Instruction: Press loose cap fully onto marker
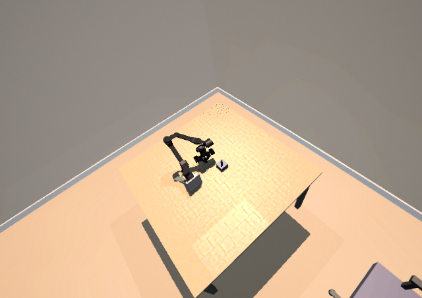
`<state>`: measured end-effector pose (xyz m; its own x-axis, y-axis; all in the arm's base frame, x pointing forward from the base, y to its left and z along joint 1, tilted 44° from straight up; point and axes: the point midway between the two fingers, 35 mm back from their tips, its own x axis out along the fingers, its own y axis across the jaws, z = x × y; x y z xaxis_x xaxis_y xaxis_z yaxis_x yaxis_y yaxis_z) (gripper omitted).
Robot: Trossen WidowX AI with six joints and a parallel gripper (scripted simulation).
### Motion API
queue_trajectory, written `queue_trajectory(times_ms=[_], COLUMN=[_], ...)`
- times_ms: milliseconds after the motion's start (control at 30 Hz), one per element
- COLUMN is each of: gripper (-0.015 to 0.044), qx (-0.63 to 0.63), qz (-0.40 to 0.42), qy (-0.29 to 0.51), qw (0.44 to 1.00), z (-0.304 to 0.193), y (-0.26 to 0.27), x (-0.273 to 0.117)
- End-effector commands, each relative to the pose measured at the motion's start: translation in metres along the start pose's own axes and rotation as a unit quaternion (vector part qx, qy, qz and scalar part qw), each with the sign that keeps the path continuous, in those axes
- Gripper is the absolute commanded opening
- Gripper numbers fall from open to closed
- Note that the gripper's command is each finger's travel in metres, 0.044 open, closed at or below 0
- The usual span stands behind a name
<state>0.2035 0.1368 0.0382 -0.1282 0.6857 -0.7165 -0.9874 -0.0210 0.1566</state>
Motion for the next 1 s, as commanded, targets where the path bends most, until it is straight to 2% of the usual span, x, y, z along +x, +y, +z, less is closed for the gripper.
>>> queue_trajectory(times_ms=[0, 200, 300, 333, 967], gripper=[0.0126, 0.0086, 0.0007, 0.0000, 0.0000], qx=[0.003, 0.003, 0.004, 0.005, 0.005], qz=[0.000, 0.000, 0.000, 0.000, -0.001], qy=[-0.002, -0.002, -0.002, -0.002, 0.001], qw=[1.000, 1.000, 1.000, 1.000, 1.000], z=[0.000, 0.000, 0.000, 0.000, -0.001], y=[0.000, 0.000, 0.000, 0.000, -0.002], x=[0.000, 0.000, -0.001, -0.003, -0.046])
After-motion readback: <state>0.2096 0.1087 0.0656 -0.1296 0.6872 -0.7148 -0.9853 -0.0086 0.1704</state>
